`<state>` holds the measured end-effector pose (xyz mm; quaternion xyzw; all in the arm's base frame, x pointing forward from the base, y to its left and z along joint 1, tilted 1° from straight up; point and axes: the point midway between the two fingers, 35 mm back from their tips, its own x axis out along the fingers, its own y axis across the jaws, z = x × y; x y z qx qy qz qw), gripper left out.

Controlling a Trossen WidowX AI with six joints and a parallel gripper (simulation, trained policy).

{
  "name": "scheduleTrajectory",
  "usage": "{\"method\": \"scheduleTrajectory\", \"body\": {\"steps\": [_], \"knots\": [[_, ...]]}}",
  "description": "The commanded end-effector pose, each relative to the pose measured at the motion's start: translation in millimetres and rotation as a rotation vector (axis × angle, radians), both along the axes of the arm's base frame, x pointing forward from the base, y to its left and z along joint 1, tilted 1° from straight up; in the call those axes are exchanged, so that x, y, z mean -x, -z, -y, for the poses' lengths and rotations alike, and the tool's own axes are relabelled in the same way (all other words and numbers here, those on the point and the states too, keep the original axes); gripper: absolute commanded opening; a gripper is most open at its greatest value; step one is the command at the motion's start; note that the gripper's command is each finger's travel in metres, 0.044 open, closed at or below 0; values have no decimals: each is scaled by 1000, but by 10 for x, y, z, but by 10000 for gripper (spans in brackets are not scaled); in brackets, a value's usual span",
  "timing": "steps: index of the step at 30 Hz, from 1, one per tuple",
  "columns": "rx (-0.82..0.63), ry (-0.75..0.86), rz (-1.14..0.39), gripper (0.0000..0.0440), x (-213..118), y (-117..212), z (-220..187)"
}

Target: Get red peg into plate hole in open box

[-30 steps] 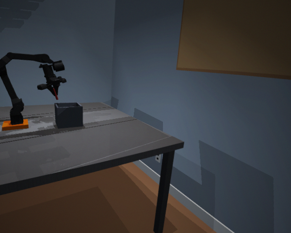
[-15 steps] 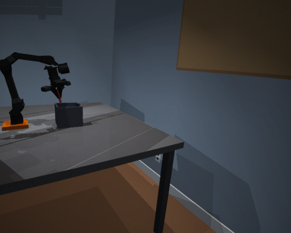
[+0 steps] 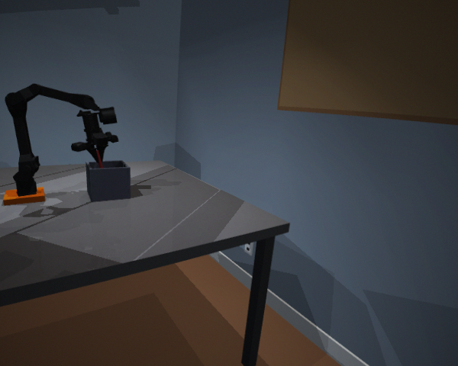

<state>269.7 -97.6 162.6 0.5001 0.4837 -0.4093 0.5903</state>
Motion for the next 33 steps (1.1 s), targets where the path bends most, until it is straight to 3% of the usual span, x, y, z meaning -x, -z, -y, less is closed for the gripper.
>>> {"method": "scheduleTrajectory", "body": {"steps": [1,33], "knots": [[-11,-11,-14,0,-31,126,51],[-46,-146,-52,13,-248,881,94]]}}
